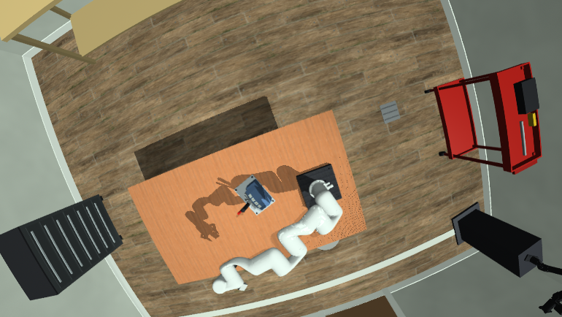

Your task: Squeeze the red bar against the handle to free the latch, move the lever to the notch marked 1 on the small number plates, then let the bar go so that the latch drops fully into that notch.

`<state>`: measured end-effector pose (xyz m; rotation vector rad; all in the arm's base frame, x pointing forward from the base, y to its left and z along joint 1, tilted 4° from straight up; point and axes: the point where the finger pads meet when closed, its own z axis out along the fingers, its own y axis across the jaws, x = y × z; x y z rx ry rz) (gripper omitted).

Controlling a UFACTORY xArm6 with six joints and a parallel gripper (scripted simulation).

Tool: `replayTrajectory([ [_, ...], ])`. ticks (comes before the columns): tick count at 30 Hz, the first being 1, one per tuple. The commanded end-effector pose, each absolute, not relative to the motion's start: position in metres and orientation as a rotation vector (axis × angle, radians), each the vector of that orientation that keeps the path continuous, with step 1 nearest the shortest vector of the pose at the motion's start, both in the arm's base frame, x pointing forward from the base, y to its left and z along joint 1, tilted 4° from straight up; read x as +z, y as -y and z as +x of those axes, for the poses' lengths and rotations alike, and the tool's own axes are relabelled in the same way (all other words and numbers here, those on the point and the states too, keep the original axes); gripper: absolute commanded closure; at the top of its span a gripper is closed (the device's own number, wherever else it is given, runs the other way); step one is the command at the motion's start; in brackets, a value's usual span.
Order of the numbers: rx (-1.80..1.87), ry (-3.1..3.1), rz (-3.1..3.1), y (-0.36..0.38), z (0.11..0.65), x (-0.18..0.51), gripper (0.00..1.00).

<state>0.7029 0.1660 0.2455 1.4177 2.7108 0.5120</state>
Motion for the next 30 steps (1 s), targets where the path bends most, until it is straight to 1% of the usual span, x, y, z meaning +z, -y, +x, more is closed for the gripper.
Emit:
replayTrajectory([
  [1, 0.434, -2.668, 1.481, -0.105, 0.68, 0.278, 0.0],
  [4, 0.384, -2.646, 1.523, -0.066, 0.66, 0.296, 0.0],
  [7, 0.384, -2.646, 1.523, -0.065, 0.66, 0.296, 0.0],
  [8, 0.331, -2.622, 1.569, -0.032, 0.64, 0.31, 0.0],
  [9, 0.276, -2.597, 1.618, -0.016, 0.628, 0.316, 0.0],
  [11, 0.276, -2.597, 1.618, -0.004, 0.619, 0.321, 0.0],
  [18, 0.116, -2.515, 1.765, 0.071, 0.546, 0.348, 0.0],
  [22, 0.029, -2.464, 1.849, 0.107, 0.499, 0.36, 0.0],
  [24, 0.029, -2.464, 1.849, 0.107, 0.499, 0.36, 0.0],
  [25, -0.006, -2.443, 1.883, 0.13, 0.463, 0.367, 0.0],
  [30, -0.068, -2.403, 1.945, 0.153, 0.419, 0.372, 0.0],
])
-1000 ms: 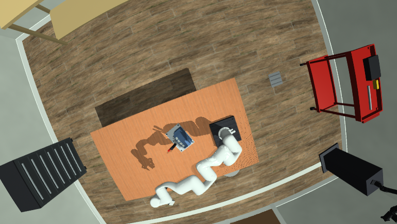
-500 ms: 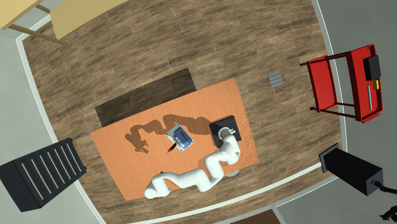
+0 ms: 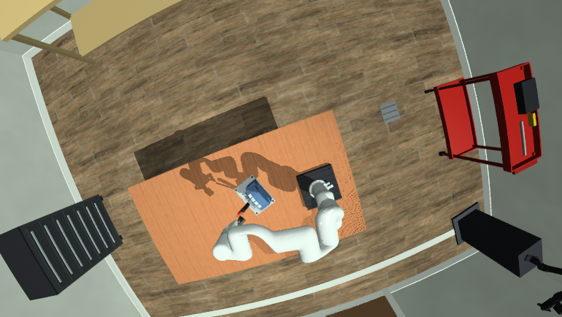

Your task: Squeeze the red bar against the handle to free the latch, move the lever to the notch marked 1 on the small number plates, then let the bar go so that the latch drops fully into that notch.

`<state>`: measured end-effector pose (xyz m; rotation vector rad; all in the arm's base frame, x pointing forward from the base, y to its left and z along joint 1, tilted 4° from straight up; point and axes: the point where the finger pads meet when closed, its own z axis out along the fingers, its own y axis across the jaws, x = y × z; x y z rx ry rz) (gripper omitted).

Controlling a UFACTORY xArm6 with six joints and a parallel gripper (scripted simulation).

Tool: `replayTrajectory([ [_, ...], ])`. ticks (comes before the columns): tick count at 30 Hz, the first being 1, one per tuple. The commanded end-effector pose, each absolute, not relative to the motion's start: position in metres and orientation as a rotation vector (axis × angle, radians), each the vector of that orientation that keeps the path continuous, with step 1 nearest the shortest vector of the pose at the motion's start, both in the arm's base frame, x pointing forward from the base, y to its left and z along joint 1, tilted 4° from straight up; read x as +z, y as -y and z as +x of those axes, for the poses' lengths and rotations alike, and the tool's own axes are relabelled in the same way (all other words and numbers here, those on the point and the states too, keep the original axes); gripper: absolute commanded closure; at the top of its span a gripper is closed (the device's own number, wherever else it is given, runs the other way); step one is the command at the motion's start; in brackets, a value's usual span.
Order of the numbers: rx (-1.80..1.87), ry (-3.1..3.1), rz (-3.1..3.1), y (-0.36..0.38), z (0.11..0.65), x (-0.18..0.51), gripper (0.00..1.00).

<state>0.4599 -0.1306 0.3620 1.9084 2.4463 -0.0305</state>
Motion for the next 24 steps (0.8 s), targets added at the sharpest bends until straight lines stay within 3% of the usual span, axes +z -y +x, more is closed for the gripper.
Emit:
replayTrajectory([
  [1, -0.076, -2.398, 1.953, 0.1549, 0.4137, 0.3726, 0.0],
  [6, -0.079, -2.396, 1.957, 0.1559, 0.4113, 0.3728, 0.0],
  [7, -0.079, -2.396, 1.957, 0.1559, 0.4113, 0.3728, 1.0],
  [24, -0.079, -2.396, 1.957, 0.1559, 0.4113, 0.3728, 1.0],
])
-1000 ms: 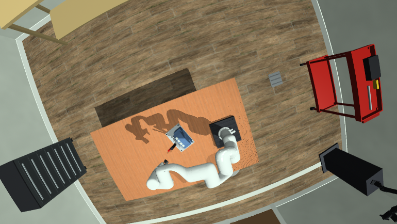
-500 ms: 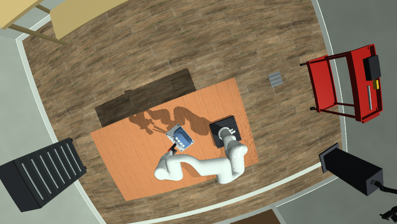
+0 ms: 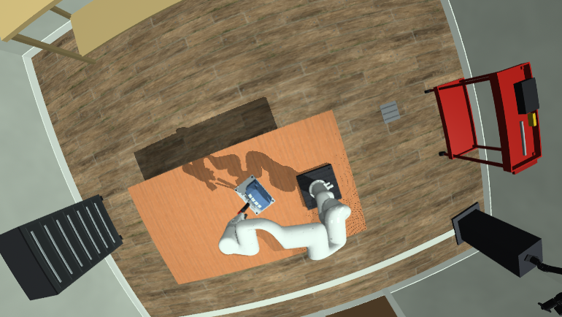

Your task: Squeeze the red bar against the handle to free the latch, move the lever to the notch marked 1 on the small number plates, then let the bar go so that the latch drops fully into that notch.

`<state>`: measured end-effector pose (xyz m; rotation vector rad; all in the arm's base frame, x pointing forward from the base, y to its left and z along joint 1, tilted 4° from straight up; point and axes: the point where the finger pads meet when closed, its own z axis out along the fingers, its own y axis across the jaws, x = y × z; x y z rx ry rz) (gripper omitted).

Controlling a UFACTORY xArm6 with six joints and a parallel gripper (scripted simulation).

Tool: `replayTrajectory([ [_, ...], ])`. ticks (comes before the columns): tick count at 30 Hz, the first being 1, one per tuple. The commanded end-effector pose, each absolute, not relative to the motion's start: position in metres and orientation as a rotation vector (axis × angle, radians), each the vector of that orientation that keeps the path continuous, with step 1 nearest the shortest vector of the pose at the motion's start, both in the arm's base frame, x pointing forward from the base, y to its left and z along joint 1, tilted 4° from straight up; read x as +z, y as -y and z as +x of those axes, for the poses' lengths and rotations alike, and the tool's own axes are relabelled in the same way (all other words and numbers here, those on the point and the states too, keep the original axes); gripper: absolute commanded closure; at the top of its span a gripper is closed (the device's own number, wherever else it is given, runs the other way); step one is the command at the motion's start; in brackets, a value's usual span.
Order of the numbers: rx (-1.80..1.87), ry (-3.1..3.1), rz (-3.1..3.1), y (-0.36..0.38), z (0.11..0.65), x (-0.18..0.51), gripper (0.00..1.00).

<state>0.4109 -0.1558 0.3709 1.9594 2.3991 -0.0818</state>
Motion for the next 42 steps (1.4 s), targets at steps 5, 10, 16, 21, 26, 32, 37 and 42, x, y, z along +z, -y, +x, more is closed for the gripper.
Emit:
replayTrajectory([
  [5, -0.079, -2.396, 1.957, 0.1559, 0.4113, 0.3728, 1.0],
  [10, -0.079, -2.396, 1.957, 0.1559, 0.4113, 0.3728, 1.0],
  [16, -0.079, -2.396, 1.957, 0.1559, 0.4113, 0.3728, 1.0],
  [21, -0.079, -2.396, 1.957, 0.1559, 0.4113, 0.3728, 1.0],
  [26, -0.079, -2.396, 1.957, 0.1559, 0.4113, 0.3728, 1.0],
  [32, -0.079, -2.396, 1.957, 0.1559, 0.4113, 0.3728, 0.01],
  [37, -0.079, -2.396, 1.957, 0.1559, 0.4113, 0.3728, 0.01],
  [42, -0.079, -2.396, 1.957, 0.1559, 0.4113, 0.3728, 0.01],
])
